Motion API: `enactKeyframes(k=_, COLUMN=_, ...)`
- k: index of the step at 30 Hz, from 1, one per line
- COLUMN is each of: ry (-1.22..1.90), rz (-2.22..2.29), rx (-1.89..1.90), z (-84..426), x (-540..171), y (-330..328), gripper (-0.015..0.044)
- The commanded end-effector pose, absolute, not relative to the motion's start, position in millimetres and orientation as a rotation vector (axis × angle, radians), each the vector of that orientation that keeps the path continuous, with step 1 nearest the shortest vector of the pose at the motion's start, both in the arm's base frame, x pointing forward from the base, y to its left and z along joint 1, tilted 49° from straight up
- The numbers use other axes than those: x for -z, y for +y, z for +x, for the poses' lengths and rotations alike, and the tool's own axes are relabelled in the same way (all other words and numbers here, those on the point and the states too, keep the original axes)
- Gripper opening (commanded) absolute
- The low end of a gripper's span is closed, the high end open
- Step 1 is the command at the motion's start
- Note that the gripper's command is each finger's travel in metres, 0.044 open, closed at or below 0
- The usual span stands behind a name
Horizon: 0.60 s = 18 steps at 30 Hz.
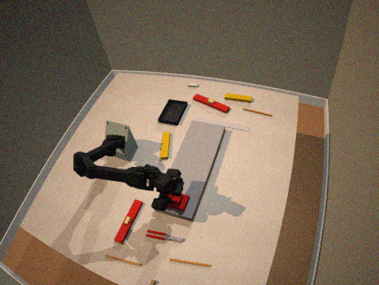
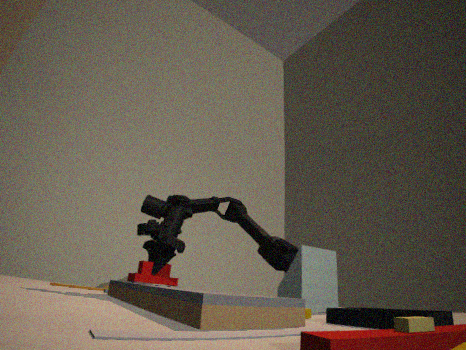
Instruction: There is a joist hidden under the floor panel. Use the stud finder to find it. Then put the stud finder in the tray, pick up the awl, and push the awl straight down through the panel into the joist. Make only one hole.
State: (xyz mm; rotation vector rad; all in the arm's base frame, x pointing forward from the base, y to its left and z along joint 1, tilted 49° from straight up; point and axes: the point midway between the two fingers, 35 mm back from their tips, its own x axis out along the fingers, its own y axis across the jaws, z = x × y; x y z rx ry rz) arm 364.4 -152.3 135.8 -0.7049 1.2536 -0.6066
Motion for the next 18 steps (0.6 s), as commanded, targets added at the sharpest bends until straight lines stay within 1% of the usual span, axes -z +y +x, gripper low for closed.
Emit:
enactKeyframes(k=1, ry=1.250, rz=-0.710, rx=0.595, z=365, x=-132, y=-153, gripper=0.0000)
enactKeyframes(k=18, ry=1.251, rz=-0.709, rx=0.594, z=366, x=-101, y=-127, gripper=0.0000)
